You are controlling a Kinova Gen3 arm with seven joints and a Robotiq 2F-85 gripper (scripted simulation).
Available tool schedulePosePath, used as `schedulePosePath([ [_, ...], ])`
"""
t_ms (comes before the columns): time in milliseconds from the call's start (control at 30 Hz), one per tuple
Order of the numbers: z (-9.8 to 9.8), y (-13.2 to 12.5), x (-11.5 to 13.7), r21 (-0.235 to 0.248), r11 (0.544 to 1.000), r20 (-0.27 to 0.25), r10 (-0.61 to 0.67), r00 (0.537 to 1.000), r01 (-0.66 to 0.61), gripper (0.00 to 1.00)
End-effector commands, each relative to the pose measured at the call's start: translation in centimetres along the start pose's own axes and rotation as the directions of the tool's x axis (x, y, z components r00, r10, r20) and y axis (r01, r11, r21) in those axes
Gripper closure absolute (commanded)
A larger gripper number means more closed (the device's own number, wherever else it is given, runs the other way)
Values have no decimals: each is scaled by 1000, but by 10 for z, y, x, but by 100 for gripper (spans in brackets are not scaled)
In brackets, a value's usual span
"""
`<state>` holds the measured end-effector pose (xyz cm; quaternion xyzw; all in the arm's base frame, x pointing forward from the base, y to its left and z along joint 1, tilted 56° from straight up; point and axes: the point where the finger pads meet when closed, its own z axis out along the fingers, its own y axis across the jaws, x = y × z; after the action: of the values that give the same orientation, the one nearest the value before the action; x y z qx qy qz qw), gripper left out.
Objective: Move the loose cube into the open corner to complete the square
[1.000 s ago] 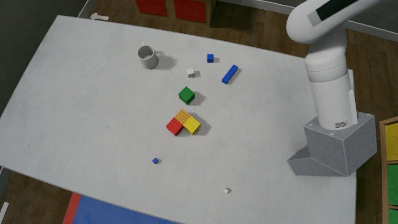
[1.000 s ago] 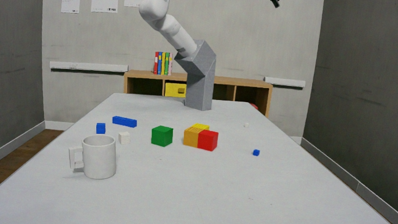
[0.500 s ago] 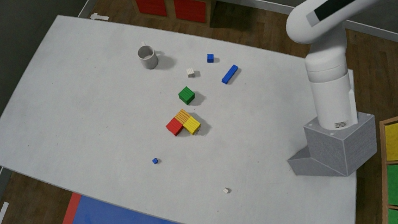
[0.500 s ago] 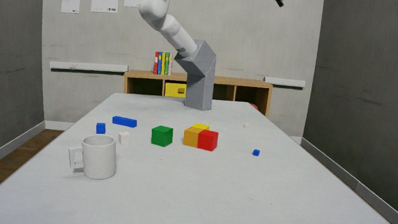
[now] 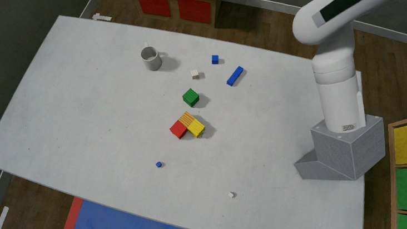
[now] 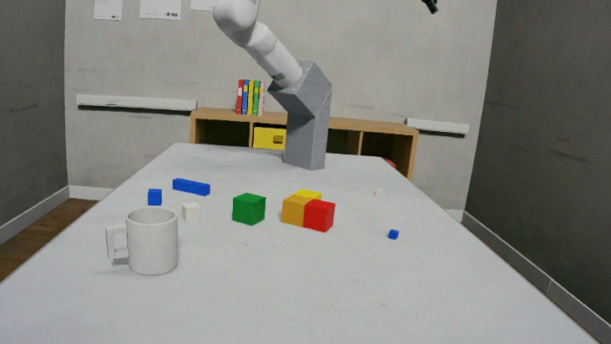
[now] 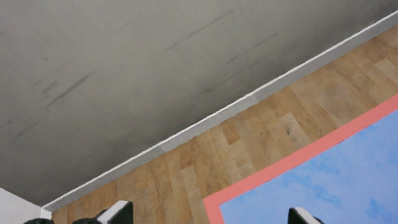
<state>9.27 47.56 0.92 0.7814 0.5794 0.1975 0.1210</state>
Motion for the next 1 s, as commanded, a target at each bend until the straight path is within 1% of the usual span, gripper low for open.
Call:
schedulePosePath([
  [0,2,17,2,-16,1000,0,2,1000,-2,0],
  [200,1,16,5,-13,1000,-6,1,1000,-1,0],
  [233,5,34,3,-31,1000,1,5,1000,-5,0],
  [500,5,33,6,-29,1000,-5,4,1000,-4,0],
  [533,8,51,4,-46,999,2,7,1000,-7,0],
  [800,7,49,8,-44,999,-4,6,1000,-6,0],
  [833,11,67,4,-61,998,3,9,1000,-9,0],
  [967,10,66,7,-59,998,-2,8,1000,-8,0],
])
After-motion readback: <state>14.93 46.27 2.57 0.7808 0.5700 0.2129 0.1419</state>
